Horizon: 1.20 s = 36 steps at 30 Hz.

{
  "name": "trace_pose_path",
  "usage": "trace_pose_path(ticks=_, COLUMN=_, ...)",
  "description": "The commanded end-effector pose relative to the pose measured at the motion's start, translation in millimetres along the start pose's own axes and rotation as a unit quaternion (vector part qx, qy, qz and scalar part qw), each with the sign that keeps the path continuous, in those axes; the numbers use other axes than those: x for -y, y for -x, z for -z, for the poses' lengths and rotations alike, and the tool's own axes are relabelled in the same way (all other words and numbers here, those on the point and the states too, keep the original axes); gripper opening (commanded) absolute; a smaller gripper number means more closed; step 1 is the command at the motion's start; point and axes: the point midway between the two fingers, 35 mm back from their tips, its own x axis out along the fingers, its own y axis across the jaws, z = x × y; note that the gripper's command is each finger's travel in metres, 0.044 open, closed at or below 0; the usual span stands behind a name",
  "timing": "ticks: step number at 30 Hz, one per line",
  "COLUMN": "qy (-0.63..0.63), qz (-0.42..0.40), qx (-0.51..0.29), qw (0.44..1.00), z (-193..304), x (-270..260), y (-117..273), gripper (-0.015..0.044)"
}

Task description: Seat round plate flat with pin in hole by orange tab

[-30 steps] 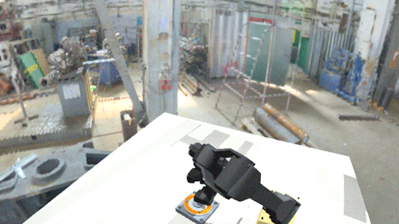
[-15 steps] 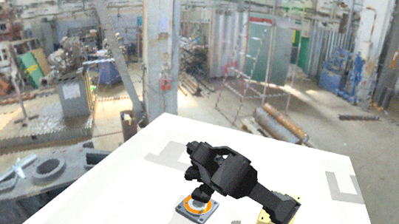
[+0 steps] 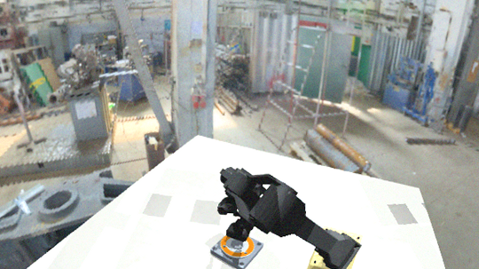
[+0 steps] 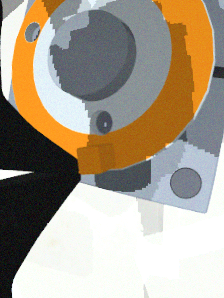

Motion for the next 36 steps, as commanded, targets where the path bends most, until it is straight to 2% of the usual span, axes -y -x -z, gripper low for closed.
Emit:
trace_pose_path(ticks=1, qy=0.001, qz=-0.002, qx=0.001, qw=1.000, z=-7, x=0, y=-1, gripper=0.0000)
trace_pose_path(ticks=36, qy=0.002, qz=-0.002, qx=0.001, qw=1.000, z=-44, x=-17, y=3, gripper=0.0000)
